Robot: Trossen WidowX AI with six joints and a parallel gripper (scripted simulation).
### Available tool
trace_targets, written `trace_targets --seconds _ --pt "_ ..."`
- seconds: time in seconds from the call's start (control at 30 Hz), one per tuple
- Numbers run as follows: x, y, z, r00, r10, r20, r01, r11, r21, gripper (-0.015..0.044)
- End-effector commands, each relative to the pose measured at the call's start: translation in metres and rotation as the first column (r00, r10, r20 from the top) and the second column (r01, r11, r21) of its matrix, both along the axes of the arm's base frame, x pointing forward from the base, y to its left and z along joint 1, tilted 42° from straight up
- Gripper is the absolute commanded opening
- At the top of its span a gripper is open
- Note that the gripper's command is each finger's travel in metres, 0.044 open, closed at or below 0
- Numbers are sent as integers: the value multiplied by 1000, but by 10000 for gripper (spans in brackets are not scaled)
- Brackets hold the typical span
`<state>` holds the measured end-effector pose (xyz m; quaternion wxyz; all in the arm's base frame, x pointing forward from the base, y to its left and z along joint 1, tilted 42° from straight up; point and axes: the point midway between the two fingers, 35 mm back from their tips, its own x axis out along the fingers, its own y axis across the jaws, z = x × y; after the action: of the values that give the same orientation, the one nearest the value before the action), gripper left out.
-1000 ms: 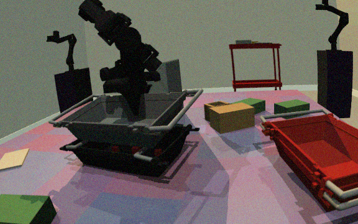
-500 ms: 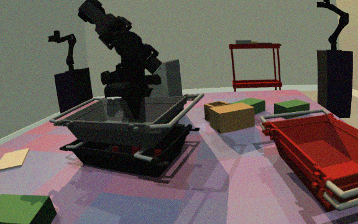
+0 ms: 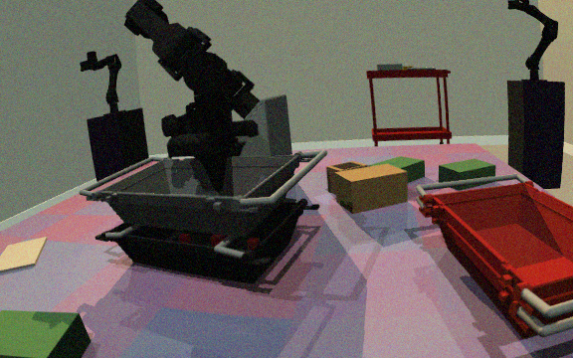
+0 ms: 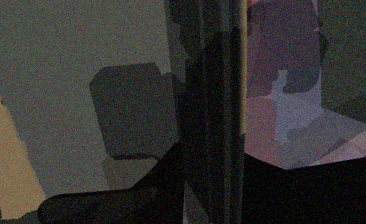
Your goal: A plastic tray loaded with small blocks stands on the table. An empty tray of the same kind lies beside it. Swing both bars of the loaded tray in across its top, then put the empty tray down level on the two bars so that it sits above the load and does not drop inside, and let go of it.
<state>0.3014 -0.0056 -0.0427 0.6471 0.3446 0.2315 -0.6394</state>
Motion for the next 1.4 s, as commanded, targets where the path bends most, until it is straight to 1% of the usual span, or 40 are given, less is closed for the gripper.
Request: trace_targets --seconds 0.0,0.93,1.2,1.37 --pt "-3 -3 -2 1000 -3 -17 3 1000 -1 29" --pt "-3 -3 -2 1000 -3 -17 3 1000 -1 440" --pt "-2 0 0 1000 -6 -10 6 1000 -2 440" --pt "0 21 20 1000 -4 -12 4 1000 4 440"
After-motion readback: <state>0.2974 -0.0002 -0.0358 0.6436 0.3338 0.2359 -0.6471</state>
